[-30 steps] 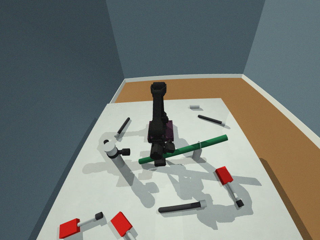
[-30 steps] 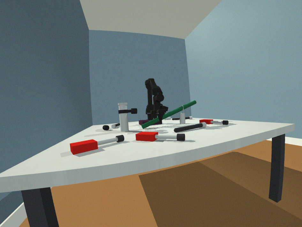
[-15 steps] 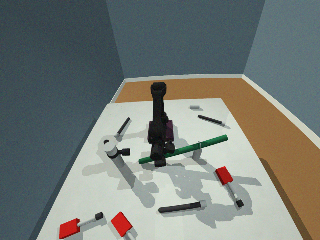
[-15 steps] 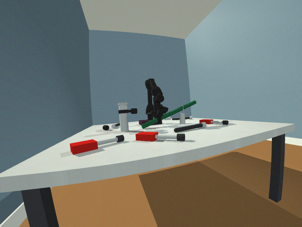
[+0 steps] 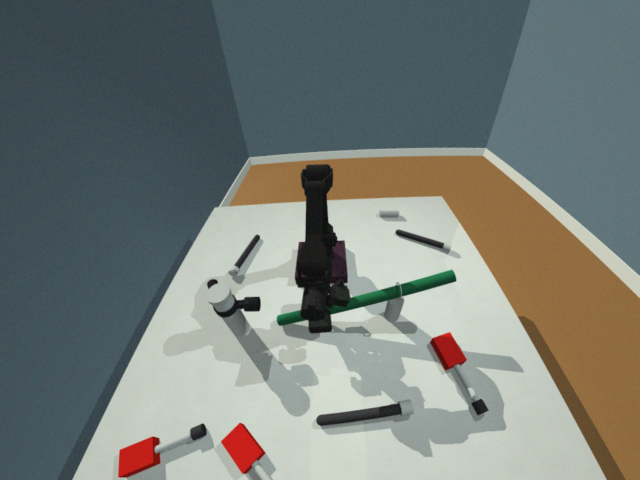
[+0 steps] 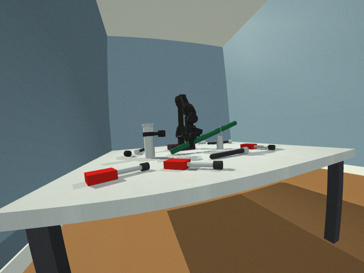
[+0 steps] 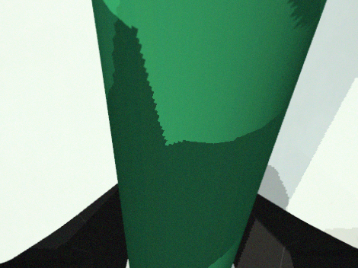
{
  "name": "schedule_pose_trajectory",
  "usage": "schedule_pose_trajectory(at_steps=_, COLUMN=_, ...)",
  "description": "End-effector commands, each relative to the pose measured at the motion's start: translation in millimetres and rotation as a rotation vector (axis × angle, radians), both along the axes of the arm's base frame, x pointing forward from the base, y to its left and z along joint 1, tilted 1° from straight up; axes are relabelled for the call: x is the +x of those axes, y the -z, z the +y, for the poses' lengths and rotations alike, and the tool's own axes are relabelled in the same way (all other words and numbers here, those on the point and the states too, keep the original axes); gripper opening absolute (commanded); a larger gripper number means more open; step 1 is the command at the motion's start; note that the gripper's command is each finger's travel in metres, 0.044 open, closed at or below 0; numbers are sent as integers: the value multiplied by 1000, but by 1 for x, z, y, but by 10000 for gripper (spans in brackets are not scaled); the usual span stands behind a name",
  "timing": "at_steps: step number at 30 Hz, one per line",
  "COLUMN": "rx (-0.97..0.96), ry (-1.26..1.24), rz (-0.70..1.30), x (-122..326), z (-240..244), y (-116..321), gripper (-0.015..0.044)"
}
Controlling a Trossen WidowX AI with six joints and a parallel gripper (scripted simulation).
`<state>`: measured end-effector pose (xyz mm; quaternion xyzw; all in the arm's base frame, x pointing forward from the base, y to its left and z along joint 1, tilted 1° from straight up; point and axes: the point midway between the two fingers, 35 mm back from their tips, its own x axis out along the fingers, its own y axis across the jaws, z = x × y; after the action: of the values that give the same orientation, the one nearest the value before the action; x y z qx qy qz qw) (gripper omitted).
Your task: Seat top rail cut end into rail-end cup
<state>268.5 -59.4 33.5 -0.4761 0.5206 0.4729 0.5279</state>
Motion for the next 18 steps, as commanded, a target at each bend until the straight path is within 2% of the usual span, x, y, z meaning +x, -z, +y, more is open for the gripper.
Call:
schedule_pose_trajectory(at_steps=1, rx=-34, ry=-8, rz=-4, x=4, z=-1, y=-10, gripper=0)
schedule_pose_trajectory(at_steps=13, rx=-296, ry=-13, rz=20, x=5, z=-10, y=-74, gripper=0)
schedule_pose_trajectory(at_steps=18, rx=-311, ry=-14, rz=20, x=4, z=-10, y=-78, gripper=0)
